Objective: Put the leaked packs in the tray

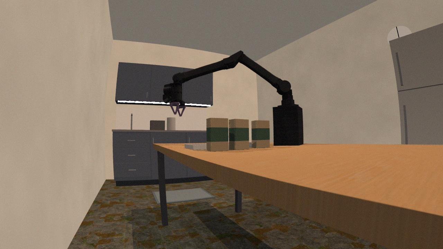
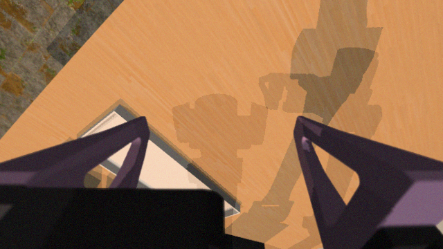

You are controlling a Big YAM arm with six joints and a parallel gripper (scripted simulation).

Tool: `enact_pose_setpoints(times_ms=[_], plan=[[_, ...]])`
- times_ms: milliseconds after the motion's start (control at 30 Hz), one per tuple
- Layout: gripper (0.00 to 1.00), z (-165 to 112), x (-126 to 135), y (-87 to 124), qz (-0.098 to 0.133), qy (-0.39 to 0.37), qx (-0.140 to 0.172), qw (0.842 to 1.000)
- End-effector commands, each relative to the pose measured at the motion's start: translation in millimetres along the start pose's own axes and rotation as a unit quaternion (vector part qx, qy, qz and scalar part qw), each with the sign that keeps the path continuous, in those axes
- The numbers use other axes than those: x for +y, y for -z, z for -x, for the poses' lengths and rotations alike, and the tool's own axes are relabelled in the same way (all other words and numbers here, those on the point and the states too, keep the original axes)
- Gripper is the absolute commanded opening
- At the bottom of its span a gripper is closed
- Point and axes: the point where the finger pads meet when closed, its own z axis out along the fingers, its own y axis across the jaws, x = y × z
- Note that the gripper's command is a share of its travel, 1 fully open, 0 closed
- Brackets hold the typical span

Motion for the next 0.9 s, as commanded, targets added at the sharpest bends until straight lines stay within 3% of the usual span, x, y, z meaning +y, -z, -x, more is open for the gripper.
enact_pose_setpoints(times_ms=[0, 533, 567, 633, 700, 867], plan=[[1.00, 3, 0, 9, 0.000, 0.000, -0.008, 1.000], [1.00, 3, 0, 9, 0.000, 0.000, -0.008, 1.000], [1.00, 25, 3, 59, 0.002, 0.002, -0.057, 0.998], [1.00, 25, 8, 59, 0.002, 0.005, -0.058, 0.998], [1.00, 8, 14, 36, 0.001, 0.006, -0.033, 0.999], [1.00, -6, 38, 37, -0.001, 0.016, -0.033, 0.999]])
